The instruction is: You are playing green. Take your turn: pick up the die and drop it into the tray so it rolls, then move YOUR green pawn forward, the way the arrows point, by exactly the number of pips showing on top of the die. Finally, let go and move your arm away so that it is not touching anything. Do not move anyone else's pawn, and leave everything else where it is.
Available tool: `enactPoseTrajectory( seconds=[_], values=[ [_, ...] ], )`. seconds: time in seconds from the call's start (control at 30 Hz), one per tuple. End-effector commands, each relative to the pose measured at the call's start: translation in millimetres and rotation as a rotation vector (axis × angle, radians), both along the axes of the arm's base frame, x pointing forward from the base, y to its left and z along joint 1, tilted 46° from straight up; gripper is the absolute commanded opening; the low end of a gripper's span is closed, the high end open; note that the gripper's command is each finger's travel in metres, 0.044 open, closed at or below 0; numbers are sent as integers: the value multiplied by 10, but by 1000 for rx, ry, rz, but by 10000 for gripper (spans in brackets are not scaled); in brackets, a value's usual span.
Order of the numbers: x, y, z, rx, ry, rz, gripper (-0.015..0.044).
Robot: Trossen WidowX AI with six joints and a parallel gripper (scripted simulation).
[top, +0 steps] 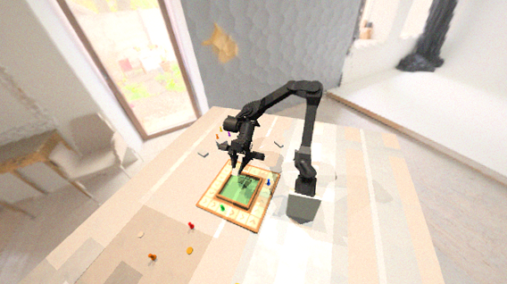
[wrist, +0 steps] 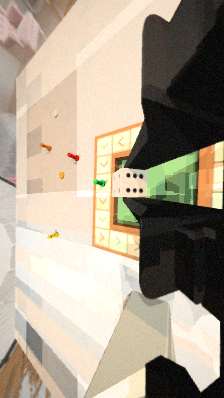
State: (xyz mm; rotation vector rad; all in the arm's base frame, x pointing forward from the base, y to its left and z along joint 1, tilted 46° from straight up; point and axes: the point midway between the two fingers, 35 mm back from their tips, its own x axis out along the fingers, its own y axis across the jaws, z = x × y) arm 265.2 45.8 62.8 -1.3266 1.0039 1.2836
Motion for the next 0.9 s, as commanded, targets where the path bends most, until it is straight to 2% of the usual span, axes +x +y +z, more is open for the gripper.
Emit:
enactPoseTrajectory(
  seconds=[0.0,0.17,0.37,0.43,0.53,0.67,0.77,0.8,0.83,0.87],
  values=[
    [3,0,2,0,-1,0,105],
    [1,16,17,0,-1,0,236],
    [-71,280,279,4,8,-5,394],
    [-76,255,197,-64,26,-25,440],
    [-83,151,-72,-369,46,-85,440],
    [-19,91,-243,-767,-86,-98,440],
    [2,100,-255,-830,-128,-92,440],
    [-36,122,-266,-744,-69,-83,440],
    [-36,122,-266,-744,-69,-83,440],
    [-32,129,-273,-743,-74,-97,414]
  ],
)
